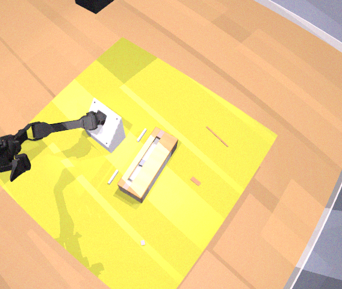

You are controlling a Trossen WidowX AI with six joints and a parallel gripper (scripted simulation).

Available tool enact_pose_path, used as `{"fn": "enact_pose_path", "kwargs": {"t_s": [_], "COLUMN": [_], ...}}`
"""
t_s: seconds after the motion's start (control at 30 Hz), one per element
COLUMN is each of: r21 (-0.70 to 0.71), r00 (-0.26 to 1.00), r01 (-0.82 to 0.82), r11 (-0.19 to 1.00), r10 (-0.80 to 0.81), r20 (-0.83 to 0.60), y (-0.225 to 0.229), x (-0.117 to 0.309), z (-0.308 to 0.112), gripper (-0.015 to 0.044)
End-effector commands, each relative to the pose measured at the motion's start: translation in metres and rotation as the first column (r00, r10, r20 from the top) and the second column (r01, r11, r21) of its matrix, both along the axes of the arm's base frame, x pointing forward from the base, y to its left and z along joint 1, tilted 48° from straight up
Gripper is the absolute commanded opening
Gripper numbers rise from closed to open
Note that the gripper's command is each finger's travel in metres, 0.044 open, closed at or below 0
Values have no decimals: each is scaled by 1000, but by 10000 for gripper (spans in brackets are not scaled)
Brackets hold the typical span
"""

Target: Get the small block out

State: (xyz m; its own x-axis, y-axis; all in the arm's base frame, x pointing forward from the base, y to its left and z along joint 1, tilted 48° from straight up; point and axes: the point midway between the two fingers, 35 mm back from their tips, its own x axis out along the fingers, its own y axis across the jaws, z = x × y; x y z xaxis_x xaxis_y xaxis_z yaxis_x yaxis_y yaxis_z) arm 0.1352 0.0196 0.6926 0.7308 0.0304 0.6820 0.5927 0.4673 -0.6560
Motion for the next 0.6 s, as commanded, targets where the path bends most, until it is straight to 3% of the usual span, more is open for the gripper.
{"fn": "enact_pose_path", "kwargs": {"t_s": [0.0, 0.27, 0.57], "r21": [-38, -120, -241], "r00": [984, 880, 641], "r01": [6, 22, 43], "r11": [999, 993, 970], "r10": [-13, -76, -212], "r20": [-175, -468, -737], "y": [28, 68, 96], "x": [60, 154, 233], "z": [-36, -118, -241], "gripper": [400, 400, 400]}}
